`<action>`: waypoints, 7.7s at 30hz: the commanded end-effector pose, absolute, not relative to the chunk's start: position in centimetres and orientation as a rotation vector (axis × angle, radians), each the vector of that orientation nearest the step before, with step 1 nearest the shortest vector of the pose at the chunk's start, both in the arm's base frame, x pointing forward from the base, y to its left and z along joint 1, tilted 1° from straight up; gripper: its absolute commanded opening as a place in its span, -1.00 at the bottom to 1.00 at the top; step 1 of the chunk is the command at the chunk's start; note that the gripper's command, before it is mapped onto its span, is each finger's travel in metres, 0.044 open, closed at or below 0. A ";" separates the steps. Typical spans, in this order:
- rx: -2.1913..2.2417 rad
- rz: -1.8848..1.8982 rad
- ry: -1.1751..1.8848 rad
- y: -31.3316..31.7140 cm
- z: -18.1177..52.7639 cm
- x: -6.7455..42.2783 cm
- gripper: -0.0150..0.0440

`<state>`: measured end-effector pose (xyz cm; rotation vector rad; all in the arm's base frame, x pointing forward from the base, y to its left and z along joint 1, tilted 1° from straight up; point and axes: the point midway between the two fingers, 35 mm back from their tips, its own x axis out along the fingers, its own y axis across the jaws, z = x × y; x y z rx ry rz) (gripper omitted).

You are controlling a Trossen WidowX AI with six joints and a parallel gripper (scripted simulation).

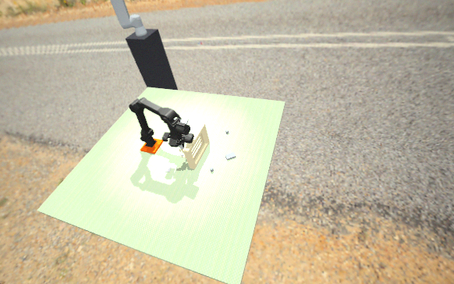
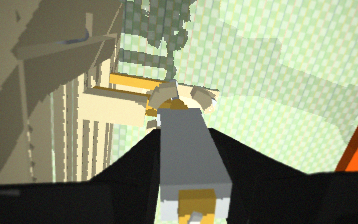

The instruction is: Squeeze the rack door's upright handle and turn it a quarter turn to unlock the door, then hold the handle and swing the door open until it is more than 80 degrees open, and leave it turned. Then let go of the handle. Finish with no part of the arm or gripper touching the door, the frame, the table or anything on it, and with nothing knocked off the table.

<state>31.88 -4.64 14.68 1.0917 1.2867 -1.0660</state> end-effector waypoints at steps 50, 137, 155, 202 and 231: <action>0.719 -0.695 1.448 -4.7 14.7 31.9 0.48; -1.297 1.297 1.132 -4.6 14.7 31.7 -0.44; -1.026 1.033 1.298 -3.6 14.6 29.9 -0.44; -0.475 0.501 1.506 3.3 14.6 23.3 -0.44; -0.176 0.213 1.557 8.9 14.7 21.8 -0.44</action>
